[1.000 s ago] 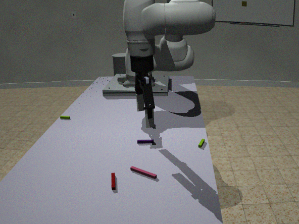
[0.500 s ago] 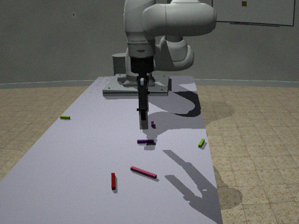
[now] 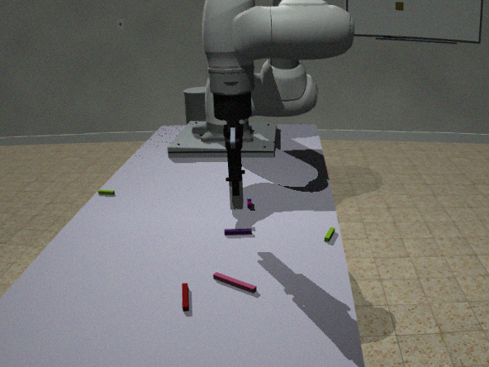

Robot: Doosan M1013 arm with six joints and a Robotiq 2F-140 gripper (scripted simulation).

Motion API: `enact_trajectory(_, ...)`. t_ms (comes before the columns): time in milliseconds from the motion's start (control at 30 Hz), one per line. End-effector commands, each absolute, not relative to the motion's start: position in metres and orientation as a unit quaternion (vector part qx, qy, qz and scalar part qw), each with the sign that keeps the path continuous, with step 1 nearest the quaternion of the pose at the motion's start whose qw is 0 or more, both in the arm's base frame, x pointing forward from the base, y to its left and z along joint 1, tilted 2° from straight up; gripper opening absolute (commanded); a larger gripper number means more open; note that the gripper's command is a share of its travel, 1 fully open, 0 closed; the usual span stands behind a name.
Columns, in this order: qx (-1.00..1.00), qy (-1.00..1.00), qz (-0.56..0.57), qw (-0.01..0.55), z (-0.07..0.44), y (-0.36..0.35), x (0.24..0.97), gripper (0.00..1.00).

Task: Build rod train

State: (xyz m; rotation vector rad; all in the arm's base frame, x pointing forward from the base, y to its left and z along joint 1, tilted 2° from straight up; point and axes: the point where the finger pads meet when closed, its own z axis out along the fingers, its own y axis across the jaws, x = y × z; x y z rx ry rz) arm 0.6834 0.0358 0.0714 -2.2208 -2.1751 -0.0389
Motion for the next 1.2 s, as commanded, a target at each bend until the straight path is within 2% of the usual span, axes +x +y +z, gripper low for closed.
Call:
enact_trajectory(0, -0.714, -0.7, -0.013, 0.016, 0.0716, 0.0358, 0.6834, 0.23)
enact_trajectory(1167, -0.714, -0.7, -0.013, 0.017, 0.0659, 0.036, 0.6834, 0.23)
